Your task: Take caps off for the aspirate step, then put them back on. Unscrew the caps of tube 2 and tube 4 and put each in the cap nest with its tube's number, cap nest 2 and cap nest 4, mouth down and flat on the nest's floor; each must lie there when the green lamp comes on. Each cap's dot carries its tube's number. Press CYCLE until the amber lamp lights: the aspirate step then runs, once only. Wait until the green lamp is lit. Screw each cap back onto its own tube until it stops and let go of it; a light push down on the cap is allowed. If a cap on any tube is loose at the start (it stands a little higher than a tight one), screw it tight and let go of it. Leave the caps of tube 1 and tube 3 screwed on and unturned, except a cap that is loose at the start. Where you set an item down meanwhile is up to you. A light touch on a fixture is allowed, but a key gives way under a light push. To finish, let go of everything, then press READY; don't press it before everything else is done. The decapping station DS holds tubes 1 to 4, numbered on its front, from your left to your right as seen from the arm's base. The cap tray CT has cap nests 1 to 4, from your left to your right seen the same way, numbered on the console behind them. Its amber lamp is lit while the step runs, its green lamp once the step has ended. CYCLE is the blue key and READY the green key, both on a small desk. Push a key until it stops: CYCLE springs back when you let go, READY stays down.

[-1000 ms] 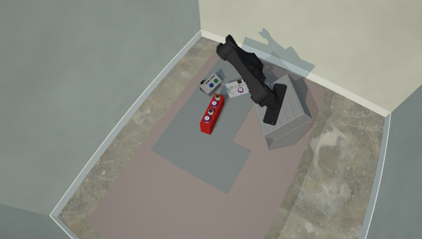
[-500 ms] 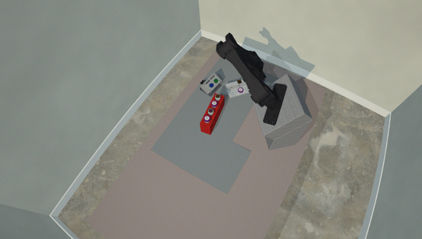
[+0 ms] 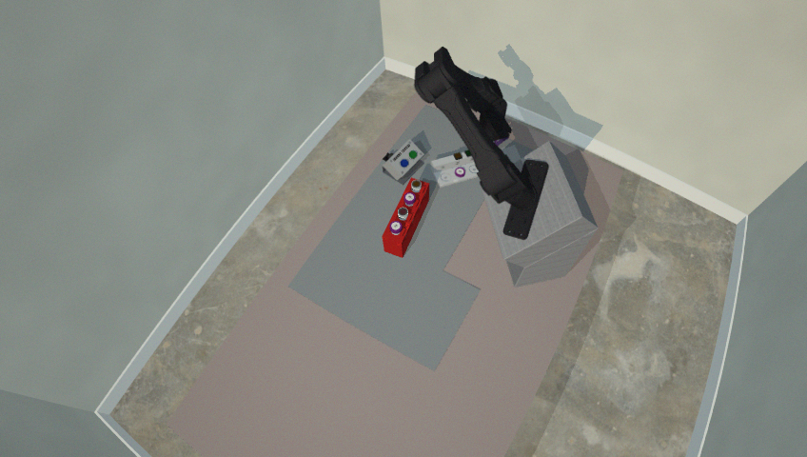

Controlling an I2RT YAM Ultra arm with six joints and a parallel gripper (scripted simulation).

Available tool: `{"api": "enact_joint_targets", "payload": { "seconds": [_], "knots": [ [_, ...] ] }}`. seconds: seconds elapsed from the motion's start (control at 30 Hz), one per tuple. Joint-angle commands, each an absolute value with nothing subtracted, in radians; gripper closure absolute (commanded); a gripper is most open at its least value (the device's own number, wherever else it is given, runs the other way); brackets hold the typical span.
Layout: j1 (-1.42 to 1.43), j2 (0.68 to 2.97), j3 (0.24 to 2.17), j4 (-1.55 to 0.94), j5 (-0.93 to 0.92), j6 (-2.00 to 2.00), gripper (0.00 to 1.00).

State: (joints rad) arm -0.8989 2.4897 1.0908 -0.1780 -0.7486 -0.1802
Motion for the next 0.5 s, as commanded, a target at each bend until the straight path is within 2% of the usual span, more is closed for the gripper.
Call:
{"api": "enact_joint_targets", "payload": {
  "seconds": [0.0,0.27,0.47],
  "knots": [
    [-0.936,2.458,1.092,-0.260,-0.750,-0.237,0.53],
    [-1.014,2.379,1.109,-0.429,-0.742,-0.343,0.53],
    [-1.014,2.379,1.109,-0.429,-0.742,-0.343,0.53]
  ]
}}
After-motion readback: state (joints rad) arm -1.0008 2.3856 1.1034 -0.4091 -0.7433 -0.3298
